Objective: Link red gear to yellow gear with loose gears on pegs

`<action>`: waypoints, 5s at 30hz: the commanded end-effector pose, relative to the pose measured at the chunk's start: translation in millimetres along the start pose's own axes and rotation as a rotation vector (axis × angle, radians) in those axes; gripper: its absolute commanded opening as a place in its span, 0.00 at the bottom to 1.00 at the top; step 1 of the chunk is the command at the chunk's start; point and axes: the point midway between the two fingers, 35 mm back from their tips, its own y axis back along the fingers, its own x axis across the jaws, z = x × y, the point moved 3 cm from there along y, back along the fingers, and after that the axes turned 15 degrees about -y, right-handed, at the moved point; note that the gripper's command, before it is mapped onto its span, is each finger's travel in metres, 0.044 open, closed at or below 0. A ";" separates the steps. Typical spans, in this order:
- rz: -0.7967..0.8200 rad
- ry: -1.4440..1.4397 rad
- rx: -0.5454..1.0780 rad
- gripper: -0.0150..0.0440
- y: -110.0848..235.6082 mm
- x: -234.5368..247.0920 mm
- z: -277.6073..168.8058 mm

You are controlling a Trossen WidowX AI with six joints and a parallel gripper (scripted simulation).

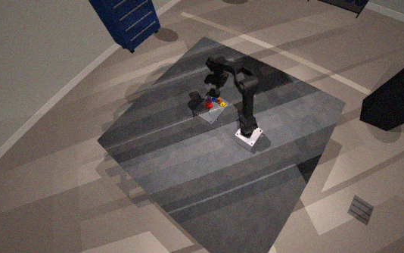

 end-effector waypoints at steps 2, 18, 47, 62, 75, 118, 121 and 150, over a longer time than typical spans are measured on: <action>0.007 0.001 0.001 1.00 1.7 21.8 7.1; 0.019 0.037 -0.008 1.00 31.8 258.4 -14.2; 0.031 0.004 0.006 1.00 46.3 364.5 -95.0; 0.031 0.004 0.006 1.00 46.3 364.5 -95.0; 0.031 0.004 0.006 1.00 46.3 364.5 -95.0; 0.031 0.004 0.006 1.00 46.3 364.5 -95.0; 0.031 0.004 0.006 1.00 46.3 364.5 -95.0; 0.031 0.004 0.006 1.00 46.3 364.5 -95.0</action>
